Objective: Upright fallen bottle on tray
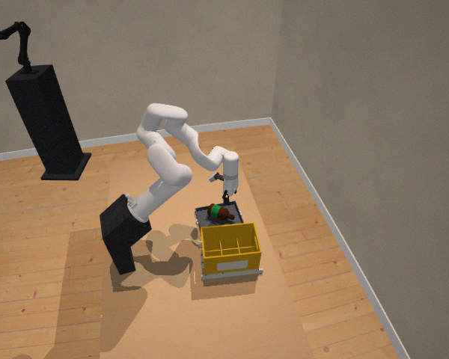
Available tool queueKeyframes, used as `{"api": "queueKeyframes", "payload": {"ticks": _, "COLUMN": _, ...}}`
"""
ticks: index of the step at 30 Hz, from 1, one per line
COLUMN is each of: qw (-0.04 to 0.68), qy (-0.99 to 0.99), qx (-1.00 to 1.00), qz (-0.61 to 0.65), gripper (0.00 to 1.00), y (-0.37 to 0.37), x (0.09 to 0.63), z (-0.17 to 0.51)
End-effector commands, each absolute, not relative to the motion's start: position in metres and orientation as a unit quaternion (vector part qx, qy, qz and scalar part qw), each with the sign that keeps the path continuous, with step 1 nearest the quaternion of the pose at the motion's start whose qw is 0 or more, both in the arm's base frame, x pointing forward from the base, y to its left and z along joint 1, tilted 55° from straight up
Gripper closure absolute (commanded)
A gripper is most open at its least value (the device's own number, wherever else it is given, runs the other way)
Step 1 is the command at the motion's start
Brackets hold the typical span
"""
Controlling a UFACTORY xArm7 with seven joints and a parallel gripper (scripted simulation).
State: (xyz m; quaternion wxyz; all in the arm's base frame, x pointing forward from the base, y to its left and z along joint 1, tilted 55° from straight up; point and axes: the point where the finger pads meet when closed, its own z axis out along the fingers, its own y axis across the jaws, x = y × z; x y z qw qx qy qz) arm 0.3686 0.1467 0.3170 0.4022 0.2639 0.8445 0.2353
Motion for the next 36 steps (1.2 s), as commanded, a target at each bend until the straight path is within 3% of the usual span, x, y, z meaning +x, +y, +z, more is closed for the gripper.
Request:
{"api": "queueKeyframes", "payload": {"ticks": 1, "qw": 0.403, "qy": 0.845, "qx": 0.262, "qz": 0.235, "gripper": 0.0, "y": 0.1468, "x": 0.368, "z": 0.3173}}
{"api": "queueKeyframes", "payload": {"ticks": 10, "qw": 0.402, "qy": 0.845, "qx": 0.262, "qz": 0.234, "gripper": 0.0, "y": 0.1467, "x": 0.3678, "z": 0.317}}
{"api": "queueKeyframes", "payload": {"ticks": 11, "qw": 0.402, "qy": 0.845, "qx": 0.262, "qz": 0.234, "gripper": 1.0, "y": 0.1467, "x": 0.3678, "z": 0.317}}
{"api": "queueKeyframes", "payload": {"ticks": 36, "qw": 0.402, "qy": 0.845, "qx": 0.262, "qz": 0.234, "gripper": 1.0, "y": 0.1467, "x": 0.3678, "z": 0.317}}
